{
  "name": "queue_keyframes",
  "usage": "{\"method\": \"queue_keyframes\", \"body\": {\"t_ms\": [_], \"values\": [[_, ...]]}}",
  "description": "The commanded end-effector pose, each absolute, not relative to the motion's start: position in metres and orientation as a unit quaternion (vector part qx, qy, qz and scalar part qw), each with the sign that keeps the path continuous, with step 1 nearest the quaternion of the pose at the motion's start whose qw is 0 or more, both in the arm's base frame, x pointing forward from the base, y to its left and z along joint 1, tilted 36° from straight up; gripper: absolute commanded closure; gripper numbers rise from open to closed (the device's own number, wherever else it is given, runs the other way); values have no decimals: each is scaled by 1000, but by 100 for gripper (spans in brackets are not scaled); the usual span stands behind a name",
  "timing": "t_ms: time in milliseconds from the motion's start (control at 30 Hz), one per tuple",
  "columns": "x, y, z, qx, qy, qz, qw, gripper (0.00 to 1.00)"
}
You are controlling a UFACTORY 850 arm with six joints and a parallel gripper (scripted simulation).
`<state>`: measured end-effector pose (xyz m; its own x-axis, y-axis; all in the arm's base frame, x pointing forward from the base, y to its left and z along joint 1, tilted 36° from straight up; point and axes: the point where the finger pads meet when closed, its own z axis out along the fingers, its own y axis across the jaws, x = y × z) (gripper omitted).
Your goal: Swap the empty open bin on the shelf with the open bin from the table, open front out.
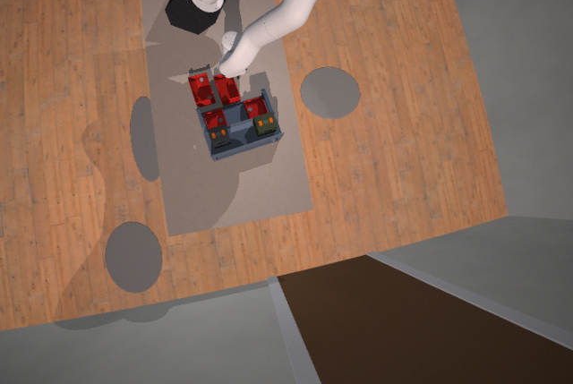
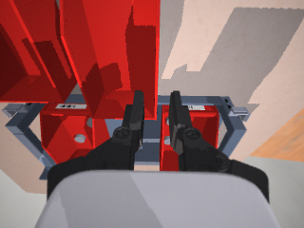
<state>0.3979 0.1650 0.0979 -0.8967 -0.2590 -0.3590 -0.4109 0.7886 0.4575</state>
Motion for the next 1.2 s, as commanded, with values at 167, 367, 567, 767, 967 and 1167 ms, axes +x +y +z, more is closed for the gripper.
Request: {"method": "queue_keyframes", "body": {"t_ms": [167, 367, 567, 767, 967, 1167], "values": [[402, 175, 83, -179, 935, 271, 141, 74], [403, 180, 77, -179, 935, 271, 141, 74], [405, 186, 68, -179, 935, 271, 141, 74], [406, 189, 63, -179, 935, 271, 141, 74], [406, 191, 61, -179, 935, 271, 141, 74], [406, 191, 61, -179, 935, 271, 141, 74]]}}
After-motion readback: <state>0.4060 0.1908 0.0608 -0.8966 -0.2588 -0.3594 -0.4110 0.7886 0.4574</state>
